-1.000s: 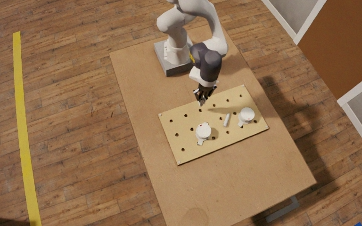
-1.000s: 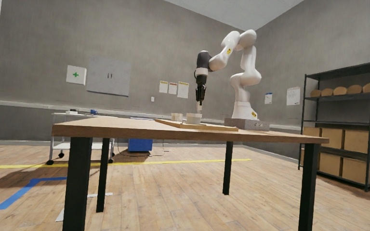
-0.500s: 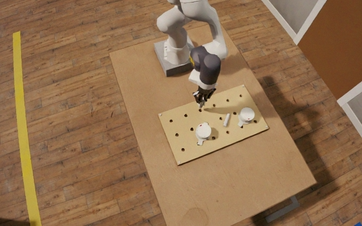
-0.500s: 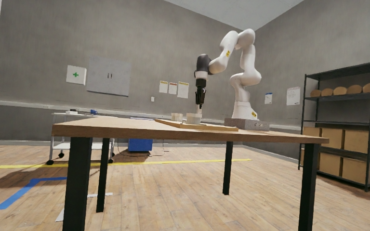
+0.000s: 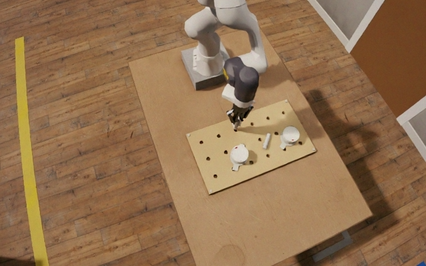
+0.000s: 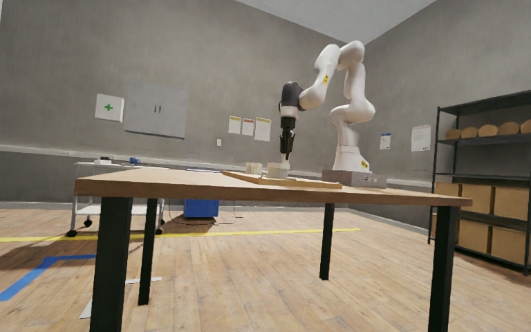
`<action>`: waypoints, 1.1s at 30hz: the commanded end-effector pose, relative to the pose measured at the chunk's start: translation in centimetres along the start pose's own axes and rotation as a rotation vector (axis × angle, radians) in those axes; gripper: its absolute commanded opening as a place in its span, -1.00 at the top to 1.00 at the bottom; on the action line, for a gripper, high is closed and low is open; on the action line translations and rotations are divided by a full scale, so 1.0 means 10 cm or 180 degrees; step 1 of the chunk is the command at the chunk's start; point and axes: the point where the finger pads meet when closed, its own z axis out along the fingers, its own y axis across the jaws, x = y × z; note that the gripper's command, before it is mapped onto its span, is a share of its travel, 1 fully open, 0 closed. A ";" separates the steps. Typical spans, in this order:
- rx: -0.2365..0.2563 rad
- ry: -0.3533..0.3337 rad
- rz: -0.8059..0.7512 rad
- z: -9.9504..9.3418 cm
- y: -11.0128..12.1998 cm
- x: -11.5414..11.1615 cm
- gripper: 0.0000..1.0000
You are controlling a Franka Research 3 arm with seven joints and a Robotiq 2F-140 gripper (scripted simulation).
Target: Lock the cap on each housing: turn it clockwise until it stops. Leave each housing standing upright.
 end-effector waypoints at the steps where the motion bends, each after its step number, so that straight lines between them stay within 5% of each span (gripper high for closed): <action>1: -0.0010 -0.0040 -0.0048 0.03 0.02 -0.04 0.80; 33: -0.0010 -0.0040 -0.0048 0.14 0.02 -0.04 0.80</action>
